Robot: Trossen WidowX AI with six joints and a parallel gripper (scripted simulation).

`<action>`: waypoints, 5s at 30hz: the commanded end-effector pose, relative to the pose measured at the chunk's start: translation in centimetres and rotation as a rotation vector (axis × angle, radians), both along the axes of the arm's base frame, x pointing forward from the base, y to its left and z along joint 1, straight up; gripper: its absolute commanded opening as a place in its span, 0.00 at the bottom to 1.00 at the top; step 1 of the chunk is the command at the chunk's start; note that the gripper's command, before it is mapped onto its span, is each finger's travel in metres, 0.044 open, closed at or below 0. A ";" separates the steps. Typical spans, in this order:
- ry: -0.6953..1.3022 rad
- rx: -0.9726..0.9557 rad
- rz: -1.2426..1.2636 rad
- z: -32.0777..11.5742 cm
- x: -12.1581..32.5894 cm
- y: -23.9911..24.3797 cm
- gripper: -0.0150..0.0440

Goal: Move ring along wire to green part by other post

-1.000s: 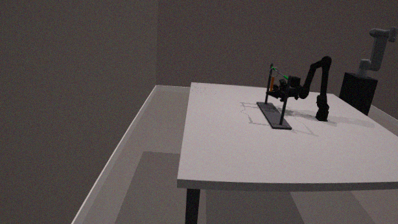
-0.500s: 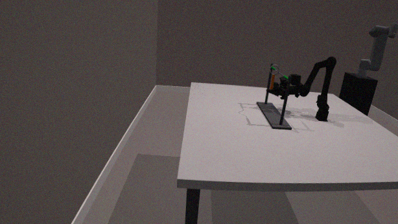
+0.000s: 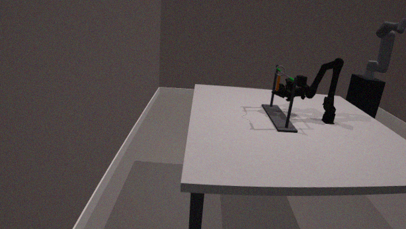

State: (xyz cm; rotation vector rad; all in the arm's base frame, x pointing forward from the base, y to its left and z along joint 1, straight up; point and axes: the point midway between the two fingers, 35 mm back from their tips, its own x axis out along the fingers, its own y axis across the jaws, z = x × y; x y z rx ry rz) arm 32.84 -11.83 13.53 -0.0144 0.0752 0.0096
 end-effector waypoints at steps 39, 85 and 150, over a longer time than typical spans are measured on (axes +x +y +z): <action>0.079 0.007 -0.007 0.2 -0.8 2.3 0.00; 0.797 0.281 -0.244 4.8 -8.4 10.3 0.00; 1.053 -0.189 0.139 9.0 -8.7 7.9 0.00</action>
